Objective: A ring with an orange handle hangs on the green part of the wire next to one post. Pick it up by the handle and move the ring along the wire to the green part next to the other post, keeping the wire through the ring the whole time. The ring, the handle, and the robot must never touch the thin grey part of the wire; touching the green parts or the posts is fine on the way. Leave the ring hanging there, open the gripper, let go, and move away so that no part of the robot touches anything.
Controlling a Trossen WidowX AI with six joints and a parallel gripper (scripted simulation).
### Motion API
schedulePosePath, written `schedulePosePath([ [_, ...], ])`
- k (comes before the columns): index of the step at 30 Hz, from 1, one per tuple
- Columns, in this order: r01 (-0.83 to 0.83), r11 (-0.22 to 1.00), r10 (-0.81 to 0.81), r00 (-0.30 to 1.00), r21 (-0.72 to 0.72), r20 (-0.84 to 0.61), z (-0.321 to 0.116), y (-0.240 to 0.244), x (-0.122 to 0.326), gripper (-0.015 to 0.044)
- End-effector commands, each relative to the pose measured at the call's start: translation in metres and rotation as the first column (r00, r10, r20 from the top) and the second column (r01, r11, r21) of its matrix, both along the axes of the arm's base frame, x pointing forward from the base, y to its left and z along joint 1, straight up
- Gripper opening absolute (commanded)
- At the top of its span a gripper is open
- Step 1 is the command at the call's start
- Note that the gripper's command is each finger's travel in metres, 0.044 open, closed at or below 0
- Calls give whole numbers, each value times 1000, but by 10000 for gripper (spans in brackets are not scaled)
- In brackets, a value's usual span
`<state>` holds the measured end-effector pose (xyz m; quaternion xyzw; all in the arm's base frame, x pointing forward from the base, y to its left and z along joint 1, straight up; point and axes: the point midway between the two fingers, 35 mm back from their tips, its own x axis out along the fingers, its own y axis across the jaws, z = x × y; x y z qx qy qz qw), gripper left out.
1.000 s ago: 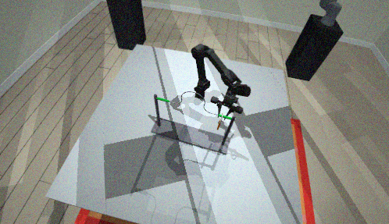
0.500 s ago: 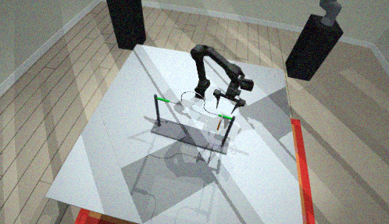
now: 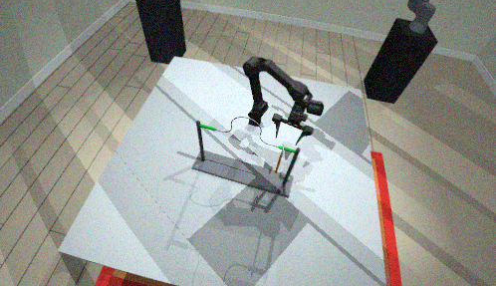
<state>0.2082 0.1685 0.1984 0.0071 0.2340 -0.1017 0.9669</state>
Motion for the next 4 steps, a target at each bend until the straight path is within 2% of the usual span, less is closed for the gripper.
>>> schedulePosePath([
  [1,3,1000,-3,1000,1,5,1,0,0,440],
  [4,3,1000,-3,1000,1,5,1,0,0,440],
])
